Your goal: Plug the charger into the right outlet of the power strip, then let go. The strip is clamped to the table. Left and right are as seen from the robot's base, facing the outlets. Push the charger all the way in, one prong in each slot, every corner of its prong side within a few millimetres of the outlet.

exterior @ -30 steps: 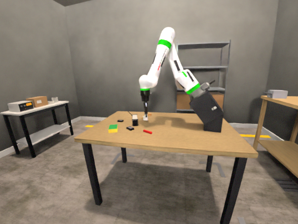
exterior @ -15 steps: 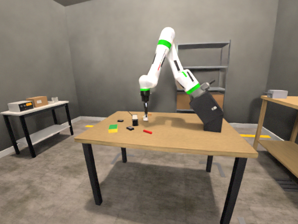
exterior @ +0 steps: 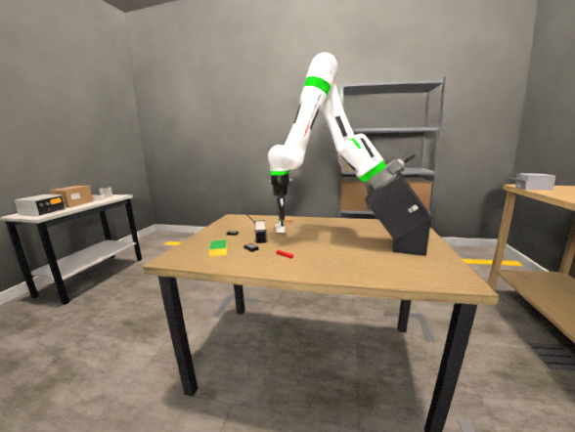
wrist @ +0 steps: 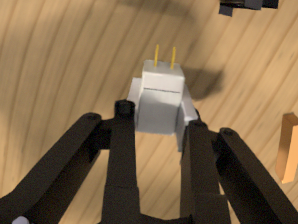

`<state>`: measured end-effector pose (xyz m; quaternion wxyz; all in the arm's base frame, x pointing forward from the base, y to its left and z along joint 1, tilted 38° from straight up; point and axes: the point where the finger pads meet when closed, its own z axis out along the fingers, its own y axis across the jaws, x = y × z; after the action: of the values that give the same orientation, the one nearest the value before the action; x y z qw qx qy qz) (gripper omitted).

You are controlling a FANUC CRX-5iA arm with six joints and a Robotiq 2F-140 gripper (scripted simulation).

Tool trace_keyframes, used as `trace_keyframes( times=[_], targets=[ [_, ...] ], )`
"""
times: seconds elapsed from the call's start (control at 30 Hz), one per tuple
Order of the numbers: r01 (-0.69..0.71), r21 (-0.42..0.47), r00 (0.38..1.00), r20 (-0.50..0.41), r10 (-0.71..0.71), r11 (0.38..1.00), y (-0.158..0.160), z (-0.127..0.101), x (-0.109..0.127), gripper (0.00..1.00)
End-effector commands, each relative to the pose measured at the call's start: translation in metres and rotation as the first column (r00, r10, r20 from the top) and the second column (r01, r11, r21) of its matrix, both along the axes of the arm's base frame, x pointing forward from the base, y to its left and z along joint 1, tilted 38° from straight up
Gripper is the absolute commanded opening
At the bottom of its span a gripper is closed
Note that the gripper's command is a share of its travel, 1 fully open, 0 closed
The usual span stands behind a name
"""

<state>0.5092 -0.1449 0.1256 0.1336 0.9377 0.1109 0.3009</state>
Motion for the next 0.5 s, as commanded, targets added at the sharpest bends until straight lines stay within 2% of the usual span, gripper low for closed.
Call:
trace_keyframes(
  times=[0.0,0.47],
  targets=[
    [0.0,0.0,1.0,0.001,0.0,1.0,0.0001,0.0009,0.0006,0.1],
    [0.0,0.0,1.0,0.001,0.0,1.0,0.0033,0.0068,0.0093,0.1]
  ],
)
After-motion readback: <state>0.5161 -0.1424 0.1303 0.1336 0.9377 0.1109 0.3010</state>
